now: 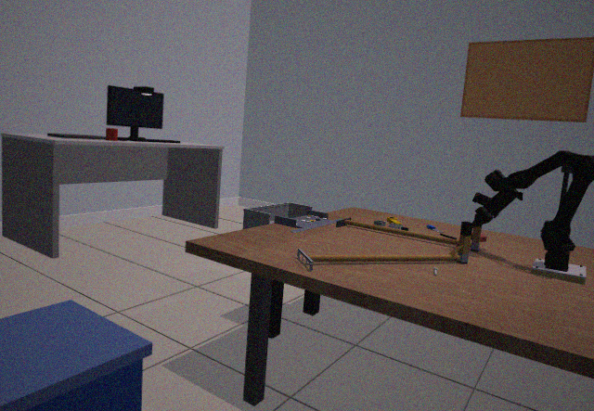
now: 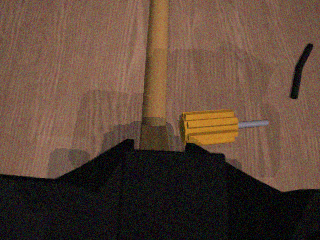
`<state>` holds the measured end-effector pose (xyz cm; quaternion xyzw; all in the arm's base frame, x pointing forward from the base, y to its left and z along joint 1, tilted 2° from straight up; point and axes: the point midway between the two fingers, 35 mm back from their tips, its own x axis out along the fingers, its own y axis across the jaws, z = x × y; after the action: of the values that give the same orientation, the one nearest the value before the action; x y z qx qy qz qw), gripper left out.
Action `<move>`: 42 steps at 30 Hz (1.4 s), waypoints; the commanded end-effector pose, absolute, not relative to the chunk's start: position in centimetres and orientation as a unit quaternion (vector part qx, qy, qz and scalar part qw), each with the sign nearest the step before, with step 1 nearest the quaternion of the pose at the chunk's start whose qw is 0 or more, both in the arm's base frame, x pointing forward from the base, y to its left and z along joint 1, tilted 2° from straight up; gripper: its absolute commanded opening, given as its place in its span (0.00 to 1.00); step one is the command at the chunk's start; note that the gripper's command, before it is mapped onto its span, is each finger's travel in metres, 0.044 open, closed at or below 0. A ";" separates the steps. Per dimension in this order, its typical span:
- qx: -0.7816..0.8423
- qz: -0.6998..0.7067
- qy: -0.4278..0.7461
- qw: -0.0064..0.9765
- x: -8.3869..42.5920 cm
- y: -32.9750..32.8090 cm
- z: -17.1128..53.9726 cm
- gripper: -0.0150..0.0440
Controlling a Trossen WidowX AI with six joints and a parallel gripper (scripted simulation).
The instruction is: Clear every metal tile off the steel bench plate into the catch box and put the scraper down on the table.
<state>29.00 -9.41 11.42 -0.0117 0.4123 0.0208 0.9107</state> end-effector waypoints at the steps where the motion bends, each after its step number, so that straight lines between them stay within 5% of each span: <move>1: -0.014 0.022 0.409 0.912 28.0 -9.4 11.5 0.25; 42: -0.009 0.017 0.412 0.911 25.6 -5.7 11.3 0.25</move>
<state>25.72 -6.29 11.19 -0.0084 0.4144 0.0171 0.9099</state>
